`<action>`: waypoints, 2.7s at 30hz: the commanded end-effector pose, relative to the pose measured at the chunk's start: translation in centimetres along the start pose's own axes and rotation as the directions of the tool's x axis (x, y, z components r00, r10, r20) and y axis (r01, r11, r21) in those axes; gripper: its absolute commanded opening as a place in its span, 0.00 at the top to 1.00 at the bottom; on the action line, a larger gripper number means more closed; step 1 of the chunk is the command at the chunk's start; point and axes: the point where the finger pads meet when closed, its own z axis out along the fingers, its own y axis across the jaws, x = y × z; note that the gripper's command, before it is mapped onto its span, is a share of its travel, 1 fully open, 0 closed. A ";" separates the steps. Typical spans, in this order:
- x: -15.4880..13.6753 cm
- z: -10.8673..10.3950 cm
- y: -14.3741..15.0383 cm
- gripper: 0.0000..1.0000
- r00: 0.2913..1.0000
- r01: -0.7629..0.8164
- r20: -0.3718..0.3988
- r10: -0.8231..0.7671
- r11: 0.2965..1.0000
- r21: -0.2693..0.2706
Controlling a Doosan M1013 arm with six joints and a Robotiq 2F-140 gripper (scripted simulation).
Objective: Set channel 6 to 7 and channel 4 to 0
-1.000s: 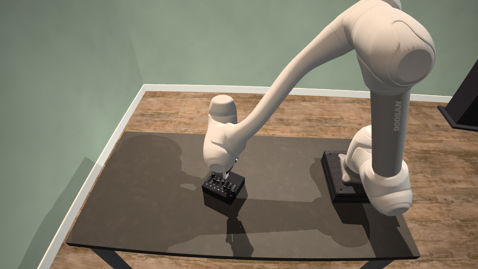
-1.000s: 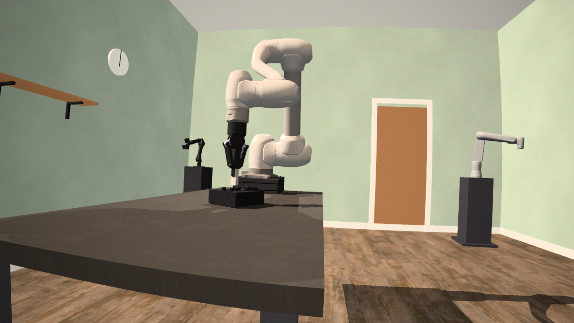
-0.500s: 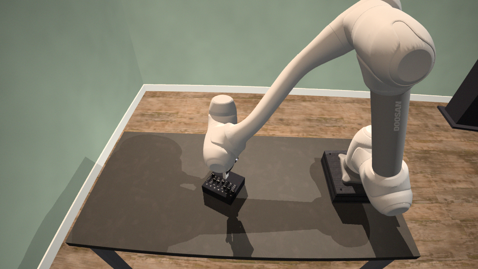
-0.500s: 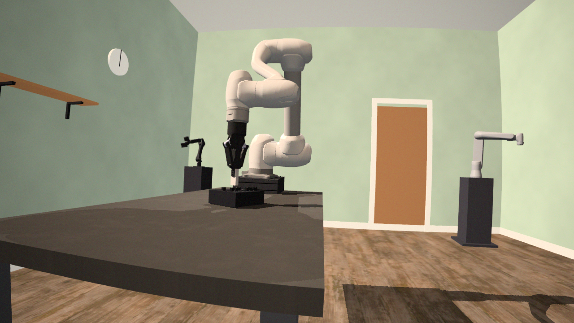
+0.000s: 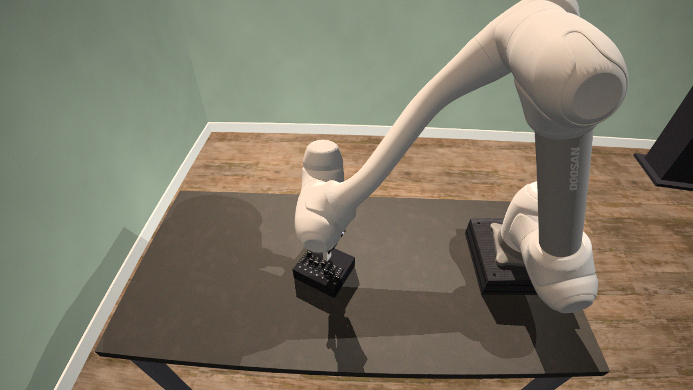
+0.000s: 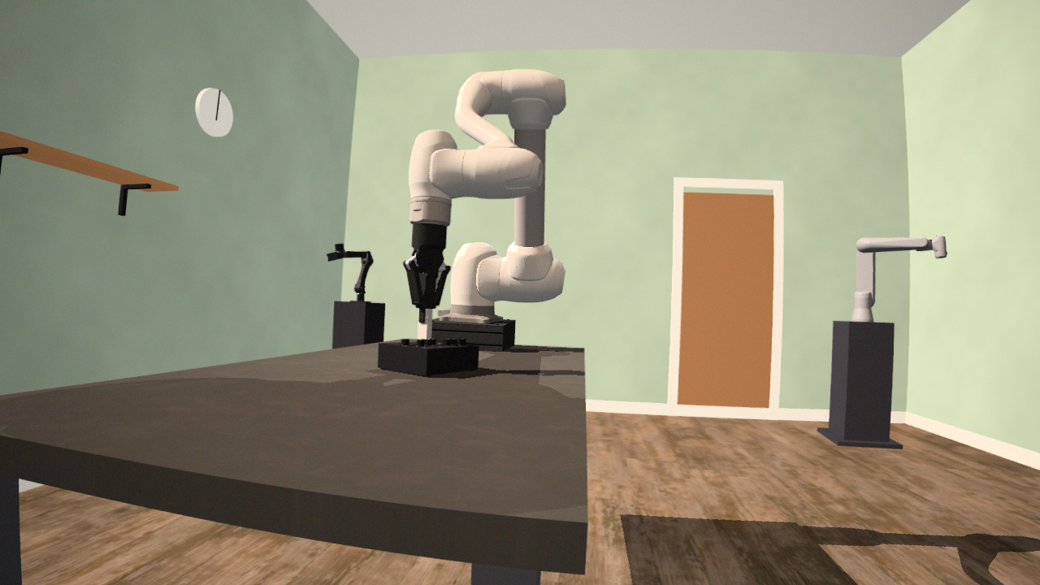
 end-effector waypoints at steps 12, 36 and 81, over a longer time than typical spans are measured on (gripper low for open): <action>0.0 0.5 0.0 0.90 1.000 0.000 0.000 0.000 1.000 0.000; 0.1 0.5 0.0 0.90 1.000 0.000 0.000 0.000 1.000 0.000; 1.6 0.5 0.0 0.90 1.000 0.000 0.000 0.000 1.000 0.000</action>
